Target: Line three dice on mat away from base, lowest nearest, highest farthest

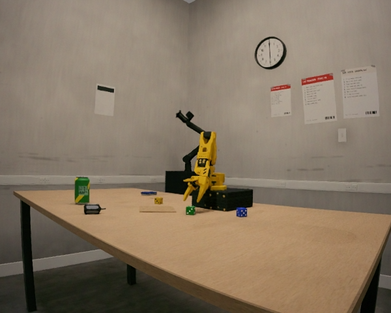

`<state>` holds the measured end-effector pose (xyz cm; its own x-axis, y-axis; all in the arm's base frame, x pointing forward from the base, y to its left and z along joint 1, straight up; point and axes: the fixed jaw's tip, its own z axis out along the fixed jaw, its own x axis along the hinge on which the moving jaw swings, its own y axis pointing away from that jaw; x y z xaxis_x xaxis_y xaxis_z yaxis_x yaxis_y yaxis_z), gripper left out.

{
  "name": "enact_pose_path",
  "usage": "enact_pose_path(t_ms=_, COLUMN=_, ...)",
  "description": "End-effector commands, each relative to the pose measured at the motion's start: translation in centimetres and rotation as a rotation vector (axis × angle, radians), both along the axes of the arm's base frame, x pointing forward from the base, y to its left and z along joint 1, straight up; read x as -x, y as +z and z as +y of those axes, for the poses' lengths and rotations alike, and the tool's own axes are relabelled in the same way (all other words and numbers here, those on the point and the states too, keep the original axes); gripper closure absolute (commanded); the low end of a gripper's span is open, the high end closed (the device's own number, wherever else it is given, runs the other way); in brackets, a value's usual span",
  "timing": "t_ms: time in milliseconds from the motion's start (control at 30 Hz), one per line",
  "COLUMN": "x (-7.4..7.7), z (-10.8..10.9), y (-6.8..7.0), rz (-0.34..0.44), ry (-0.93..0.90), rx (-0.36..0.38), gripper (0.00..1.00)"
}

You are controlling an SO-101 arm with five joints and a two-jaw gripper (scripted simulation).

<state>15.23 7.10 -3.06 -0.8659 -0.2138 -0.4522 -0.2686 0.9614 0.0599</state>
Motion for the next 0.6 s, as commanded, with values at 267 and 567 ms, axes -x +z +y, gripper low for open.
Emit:
enact_pose_path(t_ms=267, x=0.9, z=1.7, y=0.1, rz=-0.011, ry=0.109, rx=-0.007, gripper=0.65)
enact_pose_path(t_ms=567, x=2.9, z=4.4, y=0.1, rz=-0.010, ry=0.310, rx=-0.008, gripper=0.65)
